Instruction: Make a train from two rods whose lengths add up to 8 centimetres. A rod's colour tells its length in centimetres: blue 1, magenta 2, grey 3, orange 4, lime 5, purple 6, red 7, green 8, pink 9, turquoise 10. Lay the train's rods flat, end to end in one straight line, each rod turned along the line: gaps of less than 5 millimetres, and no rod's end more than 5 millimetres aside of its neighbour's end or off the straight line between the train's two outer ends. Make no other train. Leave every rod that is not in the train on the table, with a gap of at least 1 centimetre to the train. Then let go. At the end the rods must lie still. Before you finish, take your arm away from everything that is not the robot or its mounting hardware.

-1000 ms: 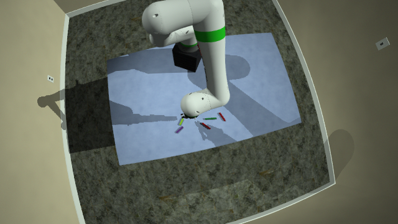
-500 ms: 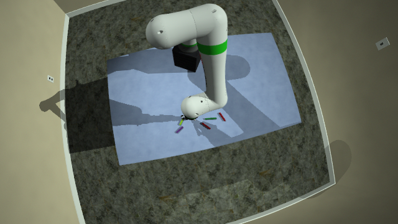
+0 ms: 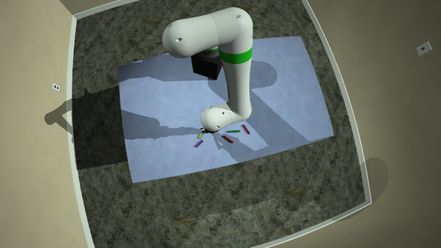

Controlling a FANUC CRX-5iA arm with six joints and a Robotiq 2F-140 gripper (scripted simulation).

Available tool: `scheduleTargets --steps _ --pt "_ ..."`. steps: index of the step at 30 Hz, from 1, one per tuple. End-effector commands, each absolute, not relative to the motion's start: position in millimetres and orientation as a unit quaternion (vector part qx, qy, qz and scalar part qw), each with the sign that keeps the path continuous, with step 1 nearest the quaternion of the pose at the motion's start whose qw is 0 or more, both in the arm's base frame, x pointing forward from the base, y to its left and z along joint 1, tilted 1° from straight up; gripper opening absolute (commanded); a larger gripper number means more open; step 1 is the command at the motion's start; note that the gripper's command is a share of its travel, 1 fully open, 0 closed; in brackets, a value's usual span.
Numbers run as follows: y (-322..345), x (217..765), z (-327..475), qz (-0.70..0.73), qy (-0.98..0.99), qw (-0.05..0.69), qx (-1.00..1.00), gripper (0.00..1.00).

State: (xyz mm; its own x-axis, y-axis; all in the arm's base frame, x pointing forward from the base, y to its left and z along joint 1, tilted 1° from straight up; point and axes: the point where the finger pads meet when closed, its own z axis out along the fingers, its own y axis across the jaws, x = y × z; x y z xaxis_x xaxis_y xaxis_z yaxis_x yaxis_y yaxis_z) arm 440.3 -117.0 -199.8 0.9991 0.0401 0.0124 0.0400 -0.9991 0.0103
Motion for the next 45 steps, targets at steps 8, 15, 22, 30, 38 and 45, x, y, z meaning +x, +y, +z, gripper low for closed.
scheduleTargets --steps 8,15,22,30,38,45 --pt "-117.1 440.4 -199.7 0.006 0.02 0.005 1.0 0.03" --pt "-117.1 440.4 -199.7 0.006 0.02 0.005 1.0 0.03" --pt "-117.1 440.4 -199.7 0.006 0.02 0.005 1.0 0.03" --pt "-117.1 440.4 -199.8 0.006 0.02 0.005 1.0 0.03" --pt "-117.2 440.5 -203.9 0.006 0.02 0.005 1.0 0.03" --pt "-117.2 440.5 -208.3 0.006 0.02 0.005 1.0 0.03"
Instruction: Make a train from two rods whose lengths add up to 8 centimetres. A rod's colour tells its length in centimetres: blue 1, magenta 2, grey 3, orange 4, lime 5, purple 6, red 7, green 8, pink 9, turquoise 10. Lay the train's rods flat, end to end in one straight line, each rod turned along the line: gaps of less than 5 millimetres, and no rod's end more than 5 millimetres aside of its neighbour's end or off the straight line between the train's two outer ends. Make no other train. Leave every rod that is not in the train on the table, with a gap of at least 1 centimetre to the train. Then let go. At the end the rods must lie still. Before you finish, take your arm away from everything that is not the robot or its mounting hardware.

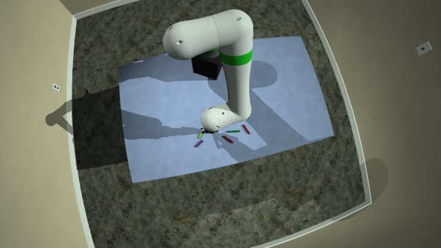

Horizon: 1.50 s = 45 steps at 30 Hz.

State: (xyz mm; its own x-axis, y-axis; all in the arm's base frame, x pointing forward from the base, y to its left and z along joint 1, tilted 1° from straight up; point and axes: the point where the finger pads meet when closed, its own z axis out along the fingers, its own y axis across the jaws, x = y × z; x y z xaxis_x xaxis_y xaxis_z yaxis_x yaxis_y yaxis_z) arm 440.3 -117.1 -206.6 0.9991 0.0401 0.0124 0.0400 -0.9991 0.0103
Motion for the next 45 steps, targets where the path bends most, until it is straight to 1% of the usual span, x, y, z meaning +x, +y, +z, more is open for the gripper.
scheduleTargets --steps 1,43,44,45 --pt "-117.2 440.5 -209.1 0.006 0.02 0.005 1.0 0.03" --pt "-117.2 440.6 -211.6 0.006 0.02 0.005 1.0 0.03" --pt "-117.2 440.6 -211.6 0.006 0.02 0.005 1.0 0.05" --pt "-117.2 440.6 -211.6 0.006 0.02 0.005 1.0 0.05"
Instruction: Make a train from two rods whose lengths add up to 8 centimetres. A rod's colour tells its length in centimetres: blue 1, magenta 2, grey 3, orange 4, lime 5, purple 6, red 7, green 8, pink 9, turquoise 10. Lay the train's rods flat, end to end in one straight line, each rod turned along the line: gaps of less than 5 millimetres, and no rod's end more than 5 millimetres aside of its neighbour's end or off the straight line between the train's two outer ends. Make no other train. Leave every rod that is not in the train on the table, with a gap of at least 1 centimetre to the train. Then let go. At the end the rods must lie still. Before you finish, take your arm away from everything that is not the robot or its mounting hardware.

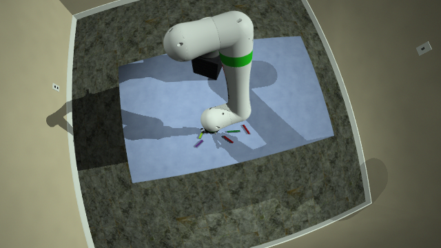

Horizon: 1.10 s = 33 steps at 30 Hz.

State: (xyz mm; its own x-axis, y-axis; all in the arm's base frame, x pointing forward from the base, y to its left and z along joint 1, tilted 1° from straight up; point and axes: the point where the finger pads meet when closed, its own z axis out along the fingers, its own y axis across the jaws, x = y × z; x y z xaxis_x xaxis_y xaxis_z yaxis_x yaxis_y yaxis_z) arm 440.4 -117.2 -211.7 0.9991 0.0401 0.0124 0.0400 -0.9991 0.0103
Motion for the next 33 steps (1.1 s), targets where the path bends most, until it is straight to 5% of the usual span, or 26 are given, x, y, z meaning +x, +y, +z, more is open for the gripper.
scheduleTargets --steps 1,13,33 --pt "-117 441 -212 0.006 0.02 0.005 1.0 0.05" --pt "-117 441 -212 0.006 0.02 0.005 1.0 0.15" --pt "-117 440 -194 0.006 0.02 0.005 1.0 0.15"
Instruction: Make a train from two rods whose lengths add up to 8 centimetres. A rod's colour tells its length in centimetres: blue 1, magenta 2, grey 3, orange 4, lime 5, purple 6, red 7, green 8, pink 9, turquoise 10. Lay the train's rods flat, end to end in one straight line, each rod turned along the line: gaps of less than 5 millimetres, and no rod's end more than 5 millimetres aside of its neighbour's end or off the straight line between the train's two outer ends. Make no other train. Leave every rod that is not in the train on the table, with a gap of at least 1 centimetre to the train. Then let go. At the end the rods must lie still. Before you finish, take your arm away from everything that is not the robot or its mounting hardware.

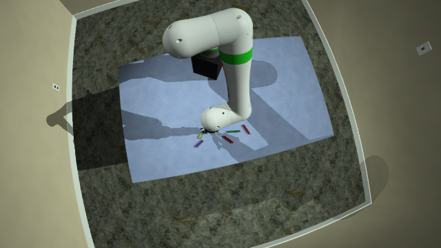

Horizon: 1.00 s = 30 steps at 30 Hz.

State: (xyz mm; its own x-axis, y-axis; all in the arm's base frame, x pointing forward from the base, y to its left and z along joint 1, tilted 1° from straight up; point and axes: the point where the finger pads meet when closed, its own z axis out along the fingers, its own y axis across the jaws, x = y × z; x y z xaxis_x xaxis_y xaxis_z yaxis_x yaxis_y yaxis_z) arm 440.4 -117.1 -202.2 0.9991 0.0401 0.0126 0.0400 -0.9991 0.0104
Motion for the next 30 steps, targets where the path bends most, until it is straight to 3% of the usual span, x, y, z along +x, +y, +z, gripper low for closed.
scheduleTargets --steps 1,24,25,30 --pt "-117 440 -194 0.006 0.02 0.005 1.0 0.15" --pt "-116 439 -122 0.006 0.02 0.005 1.0 0.15" --pt "-116 439 -122 0.006 0.02 0.005 1.0 1.0" --pt "-116 439 -122 0.006 0.02 0.005 1.0 1.0"
